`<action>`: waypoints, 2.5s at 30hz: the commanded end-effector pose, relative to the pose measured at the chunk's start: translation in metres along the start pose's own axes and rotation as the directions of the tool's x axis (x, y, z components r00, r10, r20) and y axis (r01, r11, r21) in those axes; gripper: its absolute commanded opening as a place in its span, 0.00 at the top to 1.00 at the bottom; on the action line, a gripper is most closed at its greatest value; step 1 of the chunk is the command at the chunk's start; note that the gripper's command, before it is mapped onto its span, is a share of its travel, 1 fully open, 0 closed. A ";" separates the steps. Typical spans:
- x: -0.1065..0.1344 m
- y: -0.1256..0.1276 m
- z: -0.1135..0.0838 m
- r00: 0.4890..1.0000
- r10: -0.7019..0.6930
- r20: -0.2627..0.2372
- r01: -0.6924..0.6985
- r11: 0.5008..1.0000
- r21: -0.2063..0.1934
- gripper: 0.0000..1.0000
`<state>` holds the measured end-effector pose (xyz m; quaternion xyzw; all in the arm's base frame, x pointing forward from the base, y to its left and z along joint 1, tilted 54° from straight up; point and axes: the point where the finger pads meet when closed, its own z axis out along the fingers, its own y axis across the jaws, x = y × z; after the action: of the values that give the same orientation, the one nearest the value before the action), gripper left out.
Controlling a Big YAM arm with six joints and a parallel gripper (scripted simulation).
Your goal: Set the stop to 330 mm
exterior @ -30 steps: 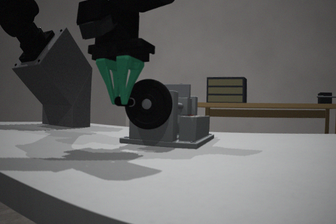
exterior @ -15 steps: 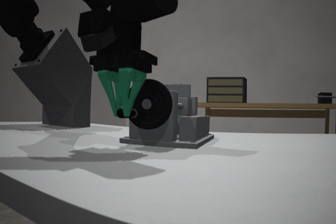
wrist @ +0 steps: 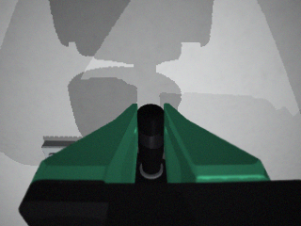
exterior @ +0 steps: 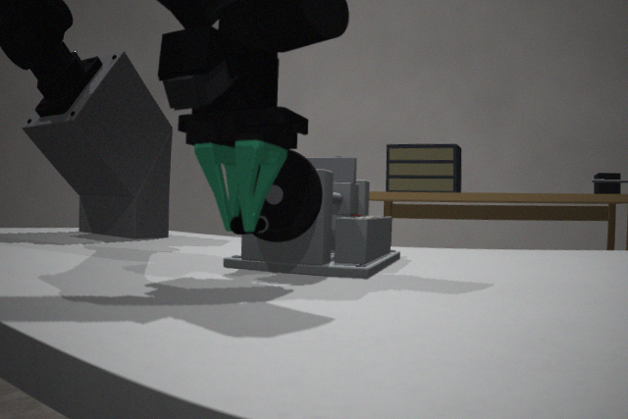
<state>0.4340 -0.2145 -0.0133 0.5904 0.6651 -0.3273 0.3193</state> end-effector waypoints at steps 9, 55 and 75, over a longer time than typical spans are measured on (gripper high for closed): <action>0.000 0.008 0.014 1.000 0.005 -0.007 -0.005 1.000 0.025 0.94; 0.009 0.060 -0.014 1.000 -0.008 -0.002 0.008 1.000 -0.018 0.94; 0.010 0.071 -0.027 1.000 -0.011 -0.005 0.011 1.000 -0.013 0.94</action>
<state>0.4711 -0.2050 -0.0114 0.5929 0.6604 -0.3458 0.3044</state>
